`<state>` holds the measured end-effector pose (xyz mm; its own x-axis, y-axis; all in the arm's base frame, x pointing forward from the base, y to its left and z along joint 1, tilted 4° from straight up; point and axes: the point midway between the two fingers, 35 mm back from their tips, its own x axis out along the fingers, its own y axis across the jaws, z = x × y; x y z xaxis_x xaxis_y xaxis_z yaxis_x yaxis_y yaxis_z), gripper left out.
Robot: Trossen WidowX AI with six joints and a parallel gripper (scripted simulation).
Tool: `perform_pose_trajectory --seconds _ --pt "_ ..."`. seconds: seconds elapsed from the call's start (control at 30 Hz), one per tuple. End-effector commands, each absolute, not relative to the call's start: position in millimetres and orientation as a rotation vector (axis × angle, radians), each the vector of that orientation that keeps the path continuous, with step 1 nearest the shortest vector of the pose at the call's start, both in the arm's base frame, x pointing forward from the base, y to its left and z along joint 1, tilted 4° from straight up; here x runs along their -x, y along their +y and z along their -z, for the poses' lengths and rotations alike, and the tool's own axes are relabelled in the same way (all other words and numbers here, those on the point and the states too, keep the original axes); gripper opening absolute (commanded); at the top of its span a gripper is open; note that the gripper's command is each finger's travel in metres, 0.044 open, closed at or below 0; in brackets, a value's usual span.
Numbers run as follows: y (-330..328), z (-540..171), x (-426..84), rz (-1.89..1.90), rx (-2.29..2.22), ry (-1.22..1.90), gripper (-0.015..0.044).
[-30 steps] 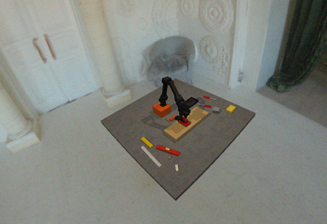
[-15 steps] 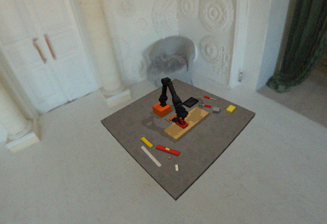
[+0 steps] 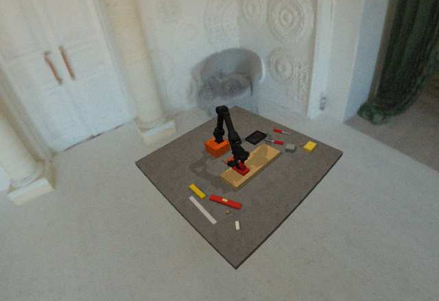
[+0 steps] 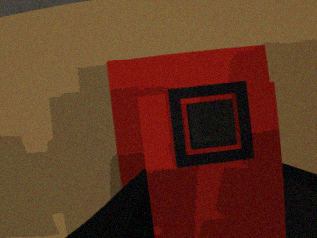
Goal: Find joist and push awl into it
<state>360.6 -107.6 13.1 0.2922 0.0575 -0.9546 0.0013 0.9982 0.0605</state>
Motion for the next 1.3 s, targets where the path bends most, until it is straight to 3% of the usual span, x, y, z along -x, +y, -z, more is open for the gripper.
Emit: perform_pose_trajectory --seconds 0.0,1.27 --pt "-119.7 -12.3 -361.1 -0.035 -0.052 1.275 0.0000" --pt "-191.0 -9.3 -360.0 -0.030 -0.048 1.275 0.0000"
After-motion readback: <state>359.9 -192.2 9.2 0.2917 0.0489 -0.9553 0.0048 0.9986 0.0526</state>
